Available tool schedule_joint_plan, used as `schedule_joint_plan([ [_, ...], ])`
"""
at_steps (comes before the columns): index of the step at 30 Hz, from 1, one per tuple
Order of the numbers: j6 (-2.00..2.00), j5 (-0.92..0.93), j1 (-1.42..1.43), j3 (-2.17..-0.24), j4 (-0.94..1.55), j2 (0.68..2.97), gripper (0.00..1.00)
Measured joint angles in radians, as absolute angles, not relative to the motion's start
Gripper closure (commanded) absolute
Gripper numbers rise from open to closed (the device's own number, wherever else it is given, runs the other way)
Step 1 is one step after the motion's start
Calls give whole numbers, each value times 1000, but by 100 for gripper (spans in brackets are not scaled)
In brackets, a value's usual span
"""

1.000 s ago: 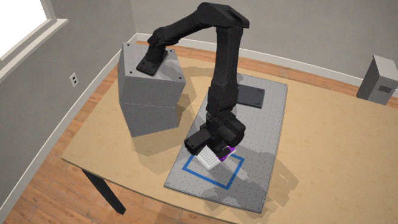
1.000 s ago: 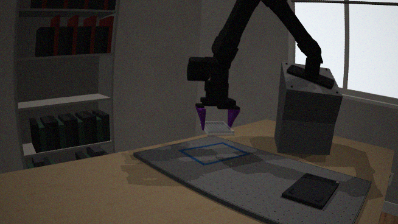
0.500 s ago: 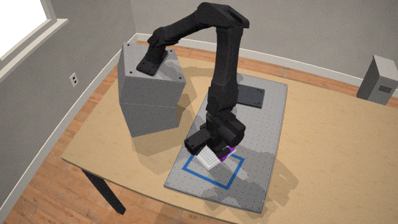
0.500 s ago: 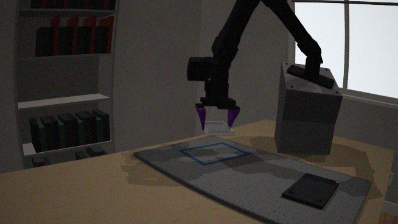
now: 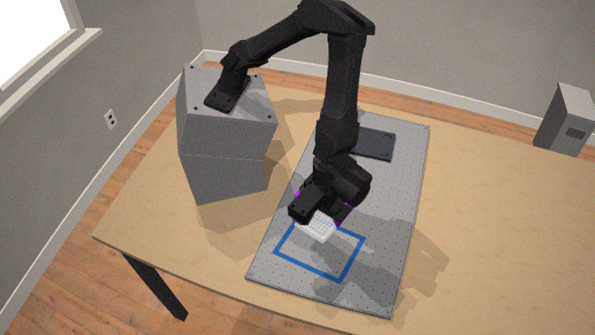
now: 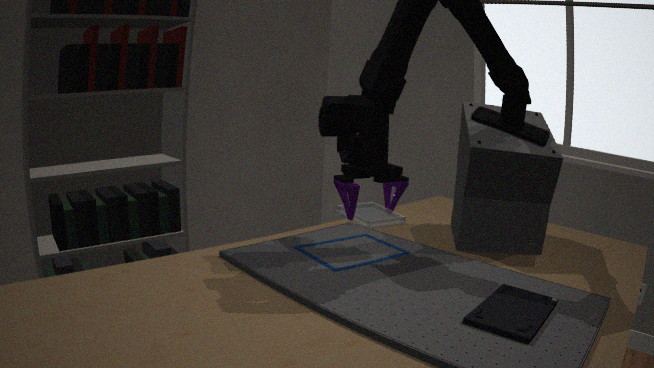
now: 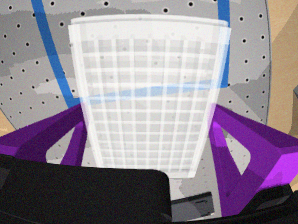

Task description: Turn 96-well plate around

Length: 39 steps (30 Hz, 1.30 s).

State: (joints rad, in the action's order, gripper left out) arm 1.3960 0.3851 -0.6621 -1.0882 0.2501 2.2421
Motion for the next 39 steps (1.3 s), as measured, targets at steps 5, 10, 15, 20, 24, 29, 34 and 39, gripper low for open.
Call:
schedule_joint_plan([
  [5,1279,379,-622,-1049,229,2206,100],
  [10,1184,373,-596,-1026,214,2184,100],
  [15,1079,363,-555,-993,199,2155,100],
  [20,963,355,-508,-964,185,2123,100],
  [24,873,347,-472,-945,176,2100,100],
  [29,823,336,-447,-929,165,2082,100],
  [34,835,324,-395,-909,158,2056,100],
  [39,871,312,-346,-894,151,2029,100],
])
